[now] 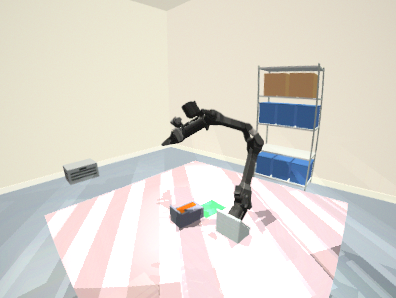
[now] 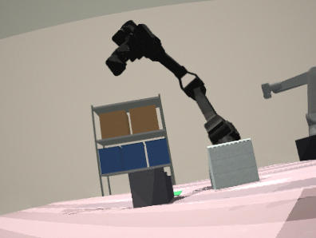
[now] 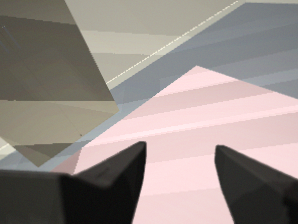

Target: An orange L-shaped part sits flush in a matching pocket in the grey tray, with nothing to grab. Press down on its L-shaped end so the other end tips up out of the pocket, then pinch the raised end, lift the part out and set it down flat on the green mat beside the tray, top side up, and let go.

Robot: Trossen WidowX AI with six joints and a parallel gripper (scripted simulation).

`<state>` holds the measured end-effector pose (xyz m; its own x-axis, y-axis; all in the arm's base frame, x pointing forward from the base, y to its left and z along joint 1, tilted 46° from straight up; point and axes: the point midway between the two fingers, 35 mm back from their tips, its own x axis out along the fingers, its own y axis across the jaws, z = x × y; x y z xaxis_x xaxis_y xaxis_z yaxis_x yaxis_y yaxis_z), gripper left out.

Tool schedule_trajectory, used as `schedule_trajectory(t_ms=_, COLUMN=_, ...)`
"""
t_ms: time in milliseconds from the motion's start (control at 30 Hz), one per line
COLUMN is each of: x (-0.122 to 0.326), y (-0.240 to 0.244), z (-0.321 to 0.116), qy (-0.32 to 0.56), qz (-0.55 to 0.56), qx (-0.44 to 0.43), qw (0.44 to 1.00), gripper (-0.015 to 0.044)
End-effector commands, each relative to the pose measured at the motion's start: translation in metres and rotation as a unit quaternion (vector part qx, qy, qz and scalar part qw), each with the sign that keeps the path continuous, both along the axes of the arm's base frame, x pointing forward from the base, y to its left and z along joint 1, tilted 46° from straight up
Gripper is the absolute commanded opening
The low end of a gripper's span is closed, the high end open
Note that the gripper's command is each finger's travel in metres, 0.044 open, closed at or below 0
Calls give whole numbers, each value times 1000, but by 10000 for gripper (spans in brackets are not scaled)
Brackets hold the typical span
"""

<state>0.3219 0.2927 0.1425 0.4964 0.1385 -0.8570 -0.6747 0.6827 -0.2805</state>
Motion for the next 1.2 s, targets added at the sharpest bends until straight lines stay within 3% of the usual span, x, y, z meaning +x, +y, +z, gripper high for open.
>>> schedule_trajectory(t_ms=0, x=1, y=-41, z=-64, qy=77, qz=-161, qx=-59, qw=982, gripper=180)
schedule_trajectory(t_ms=200, x=-13, y=-97, z=-126, qy=121, qz=-357, qx=-149, qw=914, gripper=180)
schedule_trajectory(t_ms=433, x=-40, y=-161, z=-171, qy=100, qz=-537, qx=-263, qw=796, gripper=180)
schedule_trajectory(t_ms=833, x=-42, y=-168, z=-176, qy=94, qz=-550, qx=-273, qw=784, gripper=180)
schedule_trajectory(t_ms=1167, x=-49, y=-219, z=-227, qy=93, qz=-550, qx=-274, qw=783, gripper=180)
